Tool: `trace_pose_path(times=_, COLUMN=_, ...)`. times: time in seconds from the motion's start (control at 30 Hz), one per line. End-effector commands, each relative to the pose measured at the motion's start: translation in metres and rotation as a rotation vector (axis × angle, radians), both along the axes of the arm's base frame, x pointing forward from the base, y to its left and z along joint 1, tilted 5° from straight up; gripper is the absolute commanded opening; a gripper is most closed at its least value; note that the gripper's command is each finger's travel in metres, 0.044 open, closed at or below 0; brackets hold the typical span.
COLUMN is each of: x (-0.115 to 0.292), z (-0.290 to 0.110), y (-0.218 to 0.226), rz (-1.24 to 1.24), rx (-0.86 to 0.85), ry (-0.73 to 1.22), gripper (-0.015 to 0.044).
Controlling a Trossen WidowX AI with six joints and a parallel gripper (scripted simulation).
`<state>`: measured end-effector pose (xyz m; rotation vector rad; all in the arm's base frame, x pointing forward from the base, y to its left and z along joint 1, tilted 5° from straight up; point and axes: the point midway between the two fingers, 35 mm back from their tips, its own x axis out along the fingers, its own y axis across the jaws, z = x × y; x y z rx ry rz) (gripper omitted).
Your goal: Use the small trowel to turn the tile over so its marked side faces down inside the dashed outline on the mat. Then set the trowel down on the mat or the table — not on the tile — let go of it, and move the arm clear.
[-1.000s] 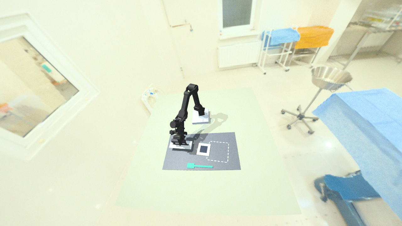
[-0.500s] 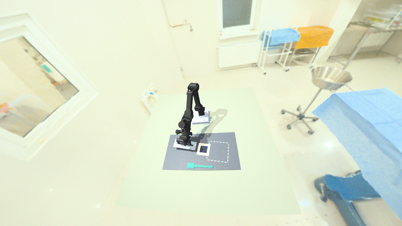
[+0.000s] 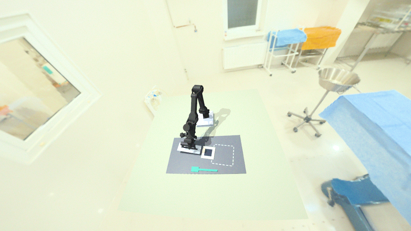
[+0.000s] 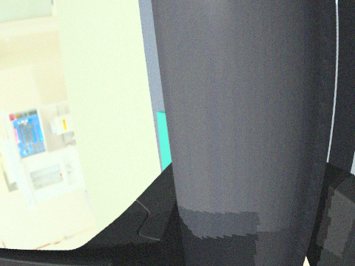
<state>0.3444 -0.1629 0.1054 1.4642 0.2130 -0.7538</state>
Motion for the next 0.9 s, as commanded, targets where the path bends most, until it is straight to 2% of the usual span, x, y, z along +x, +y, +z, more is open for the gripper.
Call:
trace_pose_path(times=0.0, x=0.002, z=-0.005, y=-0.002, rz=-0.005, rx=-0.004, ry=-0.008, gripper=0.0000)
trace_pose_path(times=0.47, x=0.003, z=-0.027, y=-0.002, rz=-0.005, rx=-0.004, ry=-0.008, gripper=0.0000)
trace_pose_path(times=0.87, x=0.008, z=-0.029, y=0.011, rz=0.001, rx=-0.003, ry=-0.005, gripper=0.0000)
